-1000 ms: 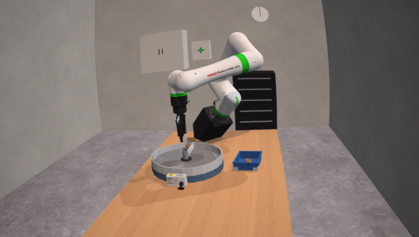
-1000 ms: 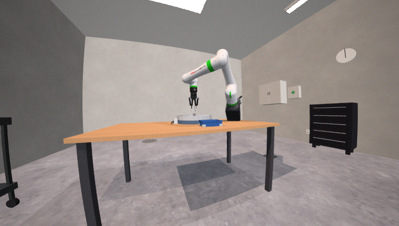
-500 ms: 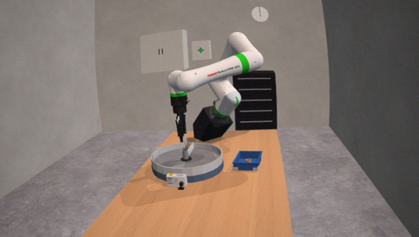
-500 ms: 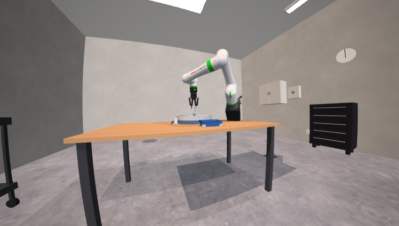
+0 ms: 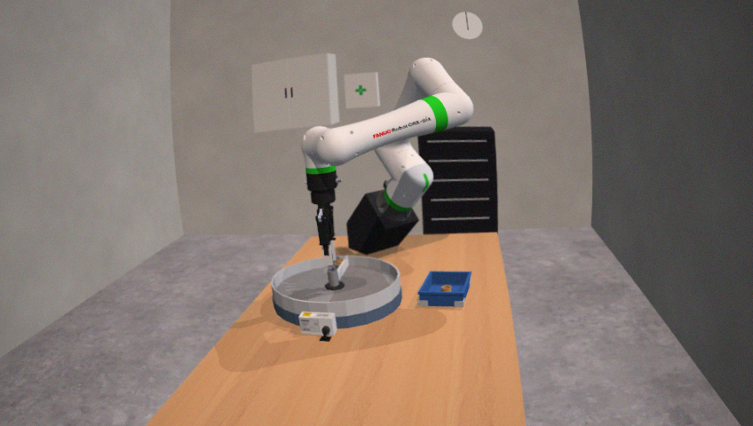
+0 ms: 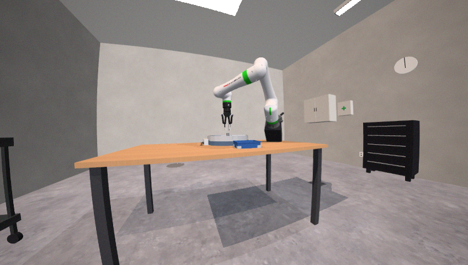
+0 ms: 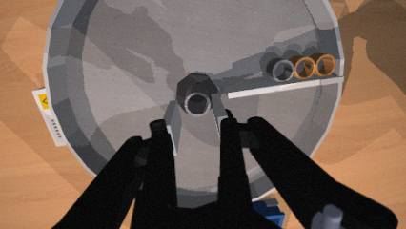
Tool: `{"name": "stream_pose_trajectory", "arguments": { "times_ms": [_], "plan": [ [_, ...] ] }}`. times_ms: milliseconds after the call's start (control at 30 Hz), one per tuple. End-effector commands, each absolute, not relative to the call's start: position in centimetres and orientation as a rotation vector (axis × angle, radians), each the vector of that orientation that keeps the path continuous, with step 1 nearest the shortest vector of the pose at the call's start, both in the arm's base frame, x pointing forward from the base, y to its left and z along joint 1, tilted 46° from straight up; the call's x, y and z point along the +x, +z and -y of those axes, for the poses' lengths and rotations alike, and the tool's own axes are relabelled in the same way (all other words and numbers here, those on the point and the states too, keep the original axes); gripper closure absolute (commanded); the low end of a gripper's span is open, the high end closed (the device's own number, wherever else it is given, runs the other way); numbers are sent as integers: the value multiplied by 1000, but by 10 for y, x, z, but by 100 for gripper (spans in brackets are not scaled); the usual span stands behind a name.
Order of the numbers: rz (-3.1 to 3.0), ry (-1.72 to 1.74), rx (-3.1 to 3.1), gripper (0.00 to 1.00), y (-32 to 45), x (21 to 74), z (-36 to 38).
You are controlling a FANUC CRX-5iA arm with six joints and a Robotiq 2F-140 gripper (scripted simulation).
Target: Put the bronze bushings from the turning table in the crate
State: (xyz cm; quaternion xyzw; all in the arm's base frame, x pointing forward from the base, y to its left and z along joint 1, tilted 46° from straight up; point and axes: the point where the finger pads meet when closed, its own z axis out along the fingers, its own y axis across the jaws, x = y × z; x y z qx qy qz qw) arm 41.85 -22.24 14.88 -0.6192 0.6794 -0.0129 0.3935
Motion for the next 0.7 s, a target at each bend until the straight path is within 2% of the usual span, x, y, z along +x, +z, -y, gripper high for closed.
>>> {"name": "stream_pose_trajectory", "arguments": {
  "times_ms": [0, 567, 600, 667],
  "plan": [
    [-1724, -33, -1571, 76, 149, 418, 223],
    [-1724, -33, -1571, 76, 149, 418, 223],
    [-1724, -33, -1571, 94, 149, 418, 223],
    [-1726, -33, -1570, 94, 149, 418, 223]
  ]
}}
